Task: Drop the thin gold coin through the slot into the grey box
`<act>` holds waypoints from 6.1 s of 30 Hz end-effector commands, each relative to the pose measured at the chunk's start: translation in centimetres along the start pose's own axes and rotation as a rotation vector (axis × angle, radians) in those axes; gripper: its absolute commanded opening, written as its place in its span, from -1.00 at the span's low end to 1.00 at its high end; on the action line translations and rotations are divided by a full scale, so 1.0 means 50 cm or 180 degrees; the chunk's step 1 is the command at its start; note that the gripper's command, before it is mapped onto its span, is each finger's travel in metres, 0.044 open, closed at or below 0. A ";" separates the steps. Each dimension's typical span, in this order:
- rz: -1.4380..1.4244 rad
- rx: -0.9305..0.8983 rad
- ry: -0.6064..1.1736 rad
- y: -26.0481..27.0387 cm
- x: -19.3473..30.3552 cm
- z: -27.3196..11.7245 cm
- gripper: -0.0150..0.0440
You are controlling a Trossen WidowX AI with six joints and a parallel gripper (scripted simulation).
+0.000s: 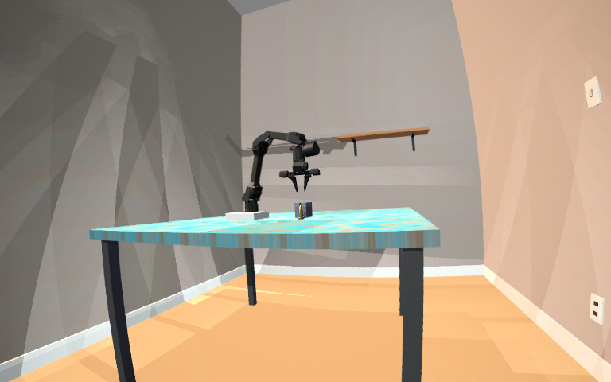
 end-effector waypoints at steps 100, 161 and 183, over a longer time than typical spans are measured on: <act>0.0034 0.0034 0.0025 -0.002 0.000 0.117 -0.49; 0.0638 0.0040 0.0040 -0.021 0.148 0.038 -0.49; 0.0632 0.0044 0.0052 -0.052 0.236 0.038 -0.48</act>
Point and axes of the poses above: the point midway between the two fingers, 35 mm back from their tips, its own z axis out along the fingers, its own y axis across the jaws, x = y × z, the point moved 10 cm from there along -z, back along the fingers, and after that the axes turned 10 degrees about z, right-handed, at the moved point
